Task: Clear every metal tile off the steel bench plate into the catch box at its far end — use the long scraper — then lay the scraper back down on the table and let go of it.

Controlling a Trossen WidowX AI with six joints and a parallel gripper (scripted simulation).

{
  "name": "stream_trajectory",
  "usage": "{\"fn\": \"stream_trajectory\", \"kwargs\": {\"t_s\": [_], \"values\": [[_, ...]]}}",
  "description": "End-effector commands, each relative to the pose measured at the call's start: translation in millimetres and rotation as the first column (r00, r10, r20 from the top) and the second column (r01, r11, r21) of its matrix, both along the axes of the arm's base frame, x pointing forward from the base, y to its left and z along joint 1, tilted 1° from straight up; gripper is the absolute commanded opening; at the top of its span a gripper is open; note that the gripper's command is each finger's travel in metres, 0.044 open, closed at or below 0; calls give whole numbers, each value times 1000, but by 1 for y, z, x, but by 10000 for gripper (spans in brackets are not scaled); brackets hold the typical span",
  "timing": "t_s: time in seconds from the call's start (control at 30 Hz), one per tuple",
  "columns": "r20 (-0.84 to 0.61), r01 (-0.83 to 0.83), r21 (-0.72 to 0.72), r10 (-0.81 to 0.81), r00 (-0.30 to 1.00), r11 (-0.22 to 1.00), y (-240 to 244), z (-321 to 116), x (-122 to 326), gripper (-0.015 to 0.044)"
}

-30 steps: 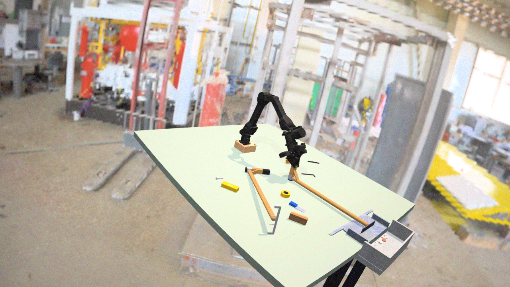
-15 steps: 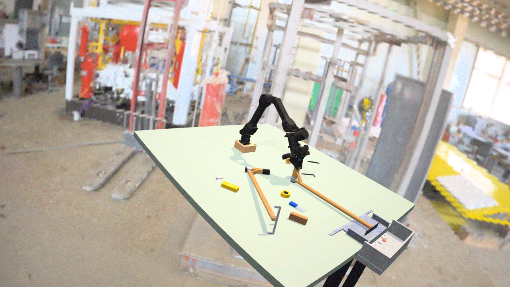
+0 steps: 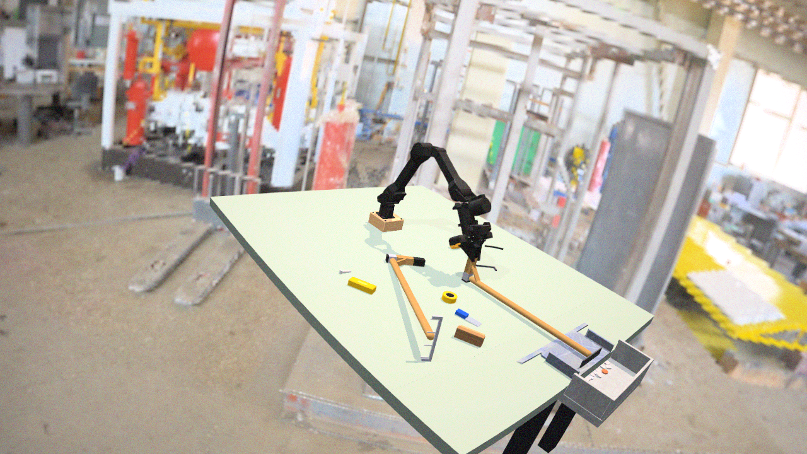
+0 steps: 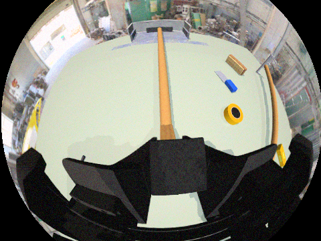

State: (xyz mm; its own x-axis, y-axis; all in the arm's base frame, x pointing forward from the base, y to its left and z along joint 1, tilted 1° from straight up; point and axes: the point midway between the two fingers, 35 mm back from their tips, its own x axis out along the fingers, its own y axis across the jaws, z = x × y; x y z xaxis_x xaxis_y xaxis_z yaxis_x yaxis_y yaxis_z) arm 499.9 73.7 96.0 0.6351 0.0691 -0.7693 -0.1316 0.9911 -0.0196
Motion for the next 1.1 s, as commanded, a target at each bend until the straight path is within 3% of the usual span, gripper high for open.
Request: {"fn": "stream_trajectory", "kwargs": {"t_s": [0.0,1.07], "values": [[17,-3,3,3,1000,1000,2,5,8,0],[9,-1,2,1,1000,1000,2,3,13,0]]}}
